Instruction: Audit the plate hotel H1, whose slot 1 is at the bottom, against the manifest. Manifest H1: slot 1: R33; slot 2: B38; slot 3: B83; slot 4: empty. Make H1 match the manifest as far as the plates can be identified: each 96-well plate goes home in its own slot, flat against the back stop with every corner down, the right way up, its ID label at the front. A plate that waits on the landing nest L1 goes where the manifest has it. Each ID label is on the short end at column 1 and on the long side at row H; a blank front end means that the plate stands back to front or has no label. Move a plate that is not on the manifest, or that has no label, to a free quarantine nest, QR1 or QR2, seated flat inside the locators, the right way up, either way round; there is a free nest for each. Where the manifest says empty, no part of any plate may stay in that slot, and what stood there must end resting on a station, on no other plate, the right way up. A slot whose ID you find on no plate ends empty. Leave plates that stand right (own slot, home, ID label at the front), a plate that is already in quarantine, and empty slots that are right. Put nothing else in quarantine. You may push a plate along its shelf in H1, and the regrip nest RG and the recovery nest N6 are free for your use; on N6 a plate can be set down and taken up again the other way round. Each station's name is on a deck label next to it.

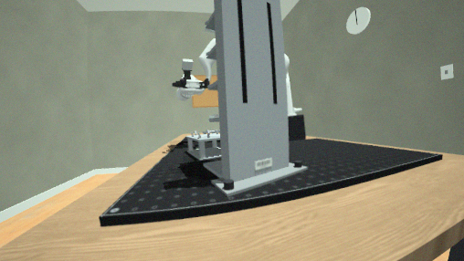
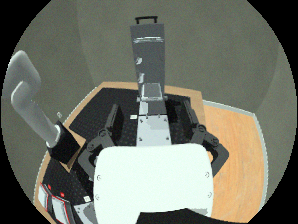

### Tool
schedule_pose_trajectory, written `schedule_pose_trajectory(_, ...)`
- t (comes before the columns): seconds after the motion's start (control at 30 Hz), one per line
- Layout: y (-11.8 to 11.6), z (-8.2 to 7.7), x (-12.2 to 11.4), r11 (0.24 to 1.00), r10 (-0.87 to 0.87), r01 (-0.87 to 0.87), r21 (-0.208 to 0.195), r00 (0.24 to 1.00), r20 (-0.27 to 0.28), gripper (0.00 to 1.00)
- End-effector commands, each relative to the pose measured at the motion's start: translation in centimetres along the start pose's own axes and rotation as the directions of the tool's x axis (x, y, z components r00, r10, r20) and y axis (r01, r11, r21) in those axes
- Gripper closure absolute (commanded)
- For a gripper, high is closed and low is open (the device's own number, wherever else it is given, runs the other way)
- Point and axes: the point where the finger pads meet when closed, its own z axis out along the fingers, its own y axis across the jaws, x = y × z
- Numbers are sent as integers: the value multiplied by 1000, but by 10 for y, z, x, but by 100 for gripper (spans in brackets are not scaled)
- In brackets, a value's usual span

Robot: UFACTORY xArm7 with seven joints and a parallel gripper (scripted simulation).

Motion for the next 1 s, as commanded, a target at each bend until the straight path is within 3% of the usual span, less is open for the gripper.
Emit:
schedule_pose_trajectory(0.0, 1, 0, 12, 1000, -3, 3, 0, 1000, 2, 0)
schedule_pose_trajectory(0.97, 0, 0, 78, 1000, -3, 3, 0, 1000, 2, 0)
